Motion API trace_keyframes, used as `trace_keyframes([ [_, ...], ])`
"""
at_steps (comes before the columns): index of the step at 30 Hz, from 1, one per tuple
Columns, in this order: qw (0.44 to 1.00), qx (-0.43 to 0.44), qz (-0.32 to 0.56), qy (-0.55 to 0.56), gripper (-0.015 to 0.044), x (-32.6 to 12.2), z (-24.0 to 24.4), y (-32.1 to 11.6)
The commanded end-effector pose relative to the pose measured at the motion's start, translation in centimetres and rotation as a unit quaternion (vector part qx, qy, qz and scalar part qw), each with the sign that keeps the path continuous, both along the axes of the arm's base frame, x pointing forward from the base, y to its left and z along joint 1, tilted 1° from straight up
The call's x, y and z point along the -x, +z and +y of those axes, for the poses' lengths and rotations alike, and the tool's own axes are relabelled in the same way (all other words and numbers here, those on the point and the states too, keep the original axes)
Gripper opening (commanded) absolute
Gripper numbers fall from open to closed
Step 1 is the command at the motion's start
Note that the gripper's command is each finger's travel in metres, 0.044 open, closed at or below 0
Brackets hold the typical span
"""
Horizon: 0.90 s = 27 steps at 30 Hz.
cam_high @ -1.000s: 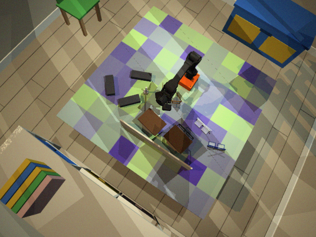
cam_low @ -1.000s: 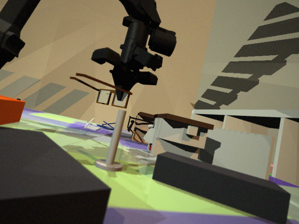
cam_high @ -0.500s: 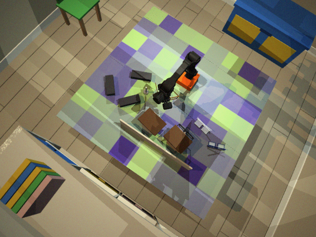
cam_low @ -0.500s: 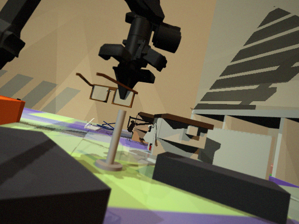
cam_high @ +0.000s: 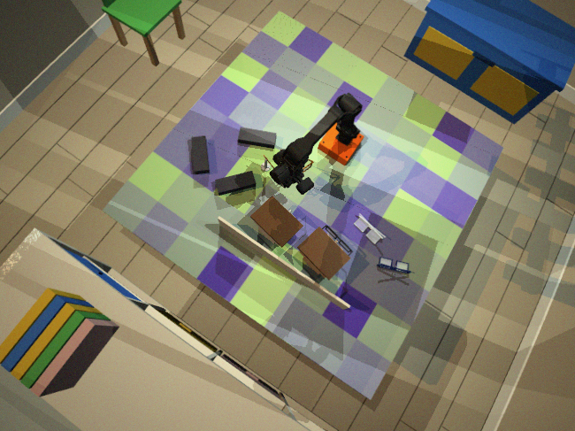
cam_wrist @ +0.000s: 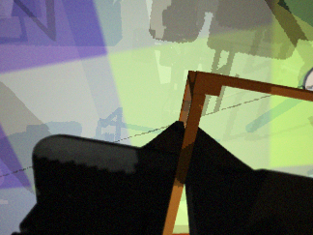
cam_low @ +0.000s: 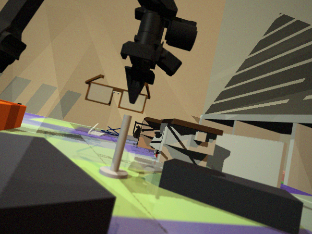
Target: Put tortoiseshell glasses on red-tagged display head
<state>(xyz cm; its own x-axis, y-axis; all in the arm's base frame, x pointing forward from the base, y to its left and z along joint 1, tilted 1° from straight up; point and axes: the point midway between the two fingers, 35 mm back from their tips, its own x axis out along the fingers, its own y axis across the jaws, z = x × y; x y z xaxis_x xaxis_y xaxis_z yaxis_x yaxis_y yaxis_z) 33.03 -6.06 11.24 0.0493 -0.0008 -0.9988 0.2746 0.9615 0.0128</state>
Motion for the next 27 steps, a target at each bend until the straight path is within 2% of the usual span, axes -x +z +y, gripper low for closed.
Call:
trace_keyframes([
  [1,0.998,0.006,-0.003,0.067,0.0,-0.3,-1.1,0.2],
  [12,0.974,0.015,-0.002,0.225,0.0,-0.4,-3.3,0.3],
  [27,0.912,0.026,-0.001,0.41,0.0,-0.3,-6.2,0.3],
])
